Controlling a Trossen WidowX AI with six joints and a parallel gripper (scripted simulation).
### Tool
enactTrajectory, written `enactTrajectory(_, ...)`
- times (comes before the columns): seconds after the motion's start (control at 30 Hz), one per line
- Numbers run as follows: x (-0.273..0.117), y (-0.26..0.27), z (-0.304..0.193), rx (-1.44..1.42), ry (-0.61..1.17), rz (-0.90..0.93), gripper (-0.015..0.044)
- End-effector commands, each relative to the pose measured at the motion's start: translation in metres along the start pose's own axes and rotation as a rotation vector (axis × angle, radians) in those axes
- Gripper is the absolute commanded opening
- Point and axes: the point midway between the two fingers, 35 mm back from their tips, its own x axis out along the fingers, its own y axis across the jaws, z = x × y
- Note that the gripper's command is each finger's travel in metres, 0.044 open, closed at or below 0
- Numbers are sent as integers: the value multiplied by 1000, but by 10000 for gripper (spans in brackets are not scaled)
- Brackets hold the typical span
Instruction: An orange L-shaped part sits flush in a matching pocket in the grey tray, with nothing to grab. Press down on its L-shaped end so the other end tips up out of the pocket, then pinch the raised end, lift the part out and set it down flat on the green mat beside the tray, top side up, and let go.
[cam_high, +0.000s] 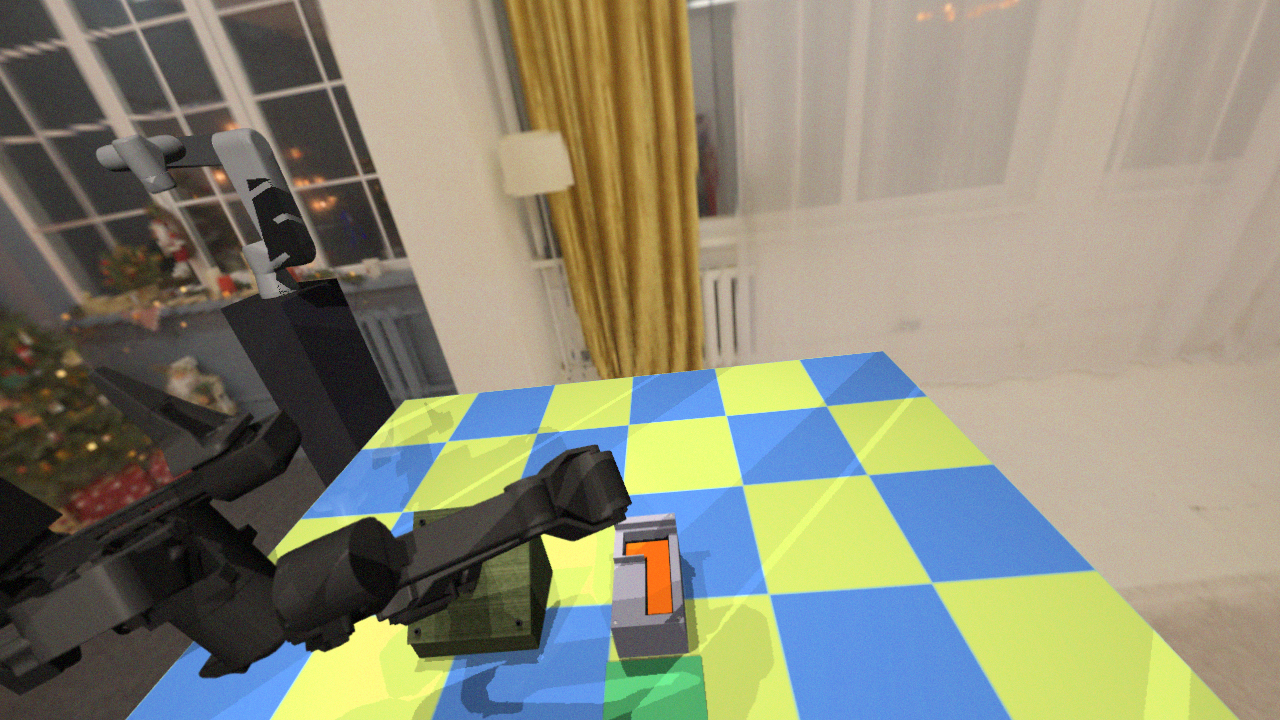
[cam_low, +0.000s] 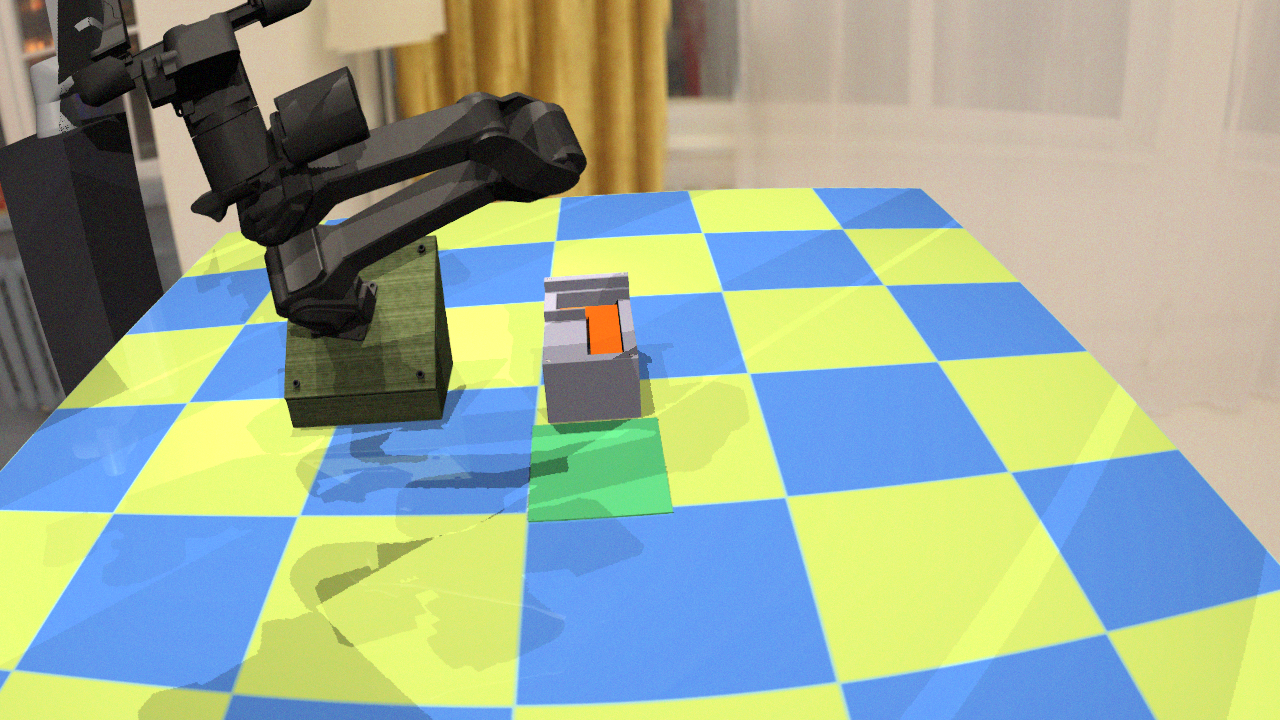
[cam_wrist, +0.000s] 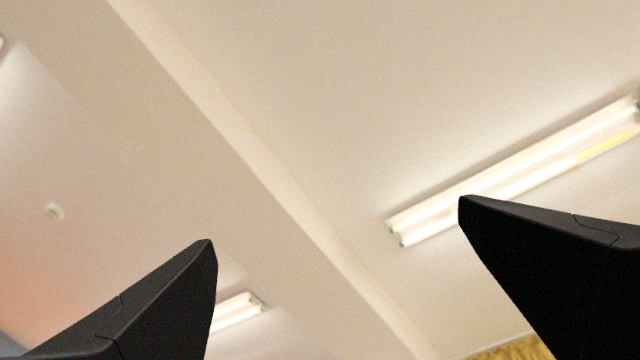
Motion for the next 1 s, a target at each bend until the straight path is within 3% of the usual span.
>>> enactTrajectory(0.0, 0, 3, 0, 4, 2, 11, 374)
enactTrajectory(0.13, 3, 35, 1, 61, 17, 146, 269)
enactTrajectory(0.27, -7, 96, 7, 166, 58, 401, 180)
enactTrajectory(0.43, -36, 158, 26, 324, 107, 696, 180)
enactTrajectory(0.63, -100, 213, 73, 464, 59, 1077, 180)
enactTrajectory(0.8, -181, 237, 112, 571, 115, 1433, 180)
enactTrajectory(0.97, -269, 223, 152, 623, 136, 1783, 180)
